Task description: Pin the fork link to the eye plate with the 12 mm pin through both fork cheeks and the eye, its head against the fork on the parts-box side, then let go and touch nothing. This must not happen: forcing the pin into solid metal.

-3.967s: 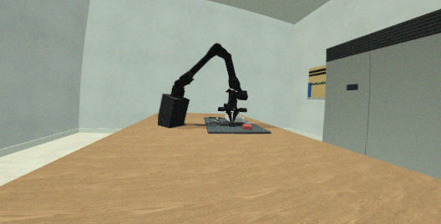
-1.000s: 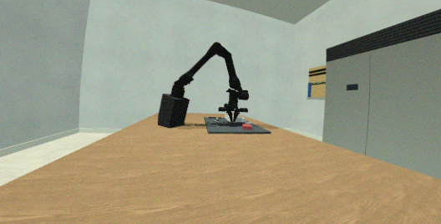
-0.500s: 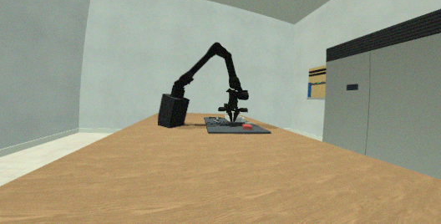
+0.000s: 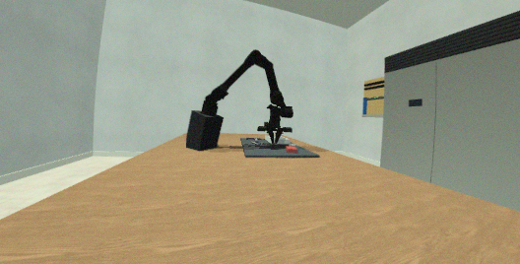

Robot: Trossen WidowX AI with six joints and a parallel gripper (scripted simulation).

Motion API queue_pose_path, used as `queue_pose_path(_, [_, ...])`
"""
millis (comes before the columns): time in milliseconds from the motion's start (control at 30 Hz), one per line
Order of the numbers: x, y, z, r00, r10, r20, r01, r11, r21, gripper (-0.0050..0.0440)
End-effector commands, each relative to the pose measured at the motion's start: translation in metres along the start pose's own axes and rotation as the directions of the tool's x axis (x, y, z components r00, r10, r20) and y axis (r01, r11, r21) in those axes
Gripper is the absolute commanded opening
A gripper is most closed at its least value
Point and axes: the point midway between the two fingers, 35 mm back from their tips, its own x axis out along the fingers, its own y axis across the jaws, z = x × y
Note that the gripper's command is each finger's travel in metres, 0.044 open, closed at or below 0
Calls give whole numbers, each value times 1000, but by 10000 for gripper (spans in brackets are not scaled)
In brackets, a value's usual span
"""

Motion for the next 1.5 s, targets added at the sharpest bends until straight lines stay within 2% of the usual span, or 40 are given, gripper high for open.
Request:
queue_pose_path(0, [1,0,-2,1000,1,-1,-1,1000,-1,14])
queue_pose_path(1467, [1,0,-9,1000,1,-1,-1,1000,-1,14])
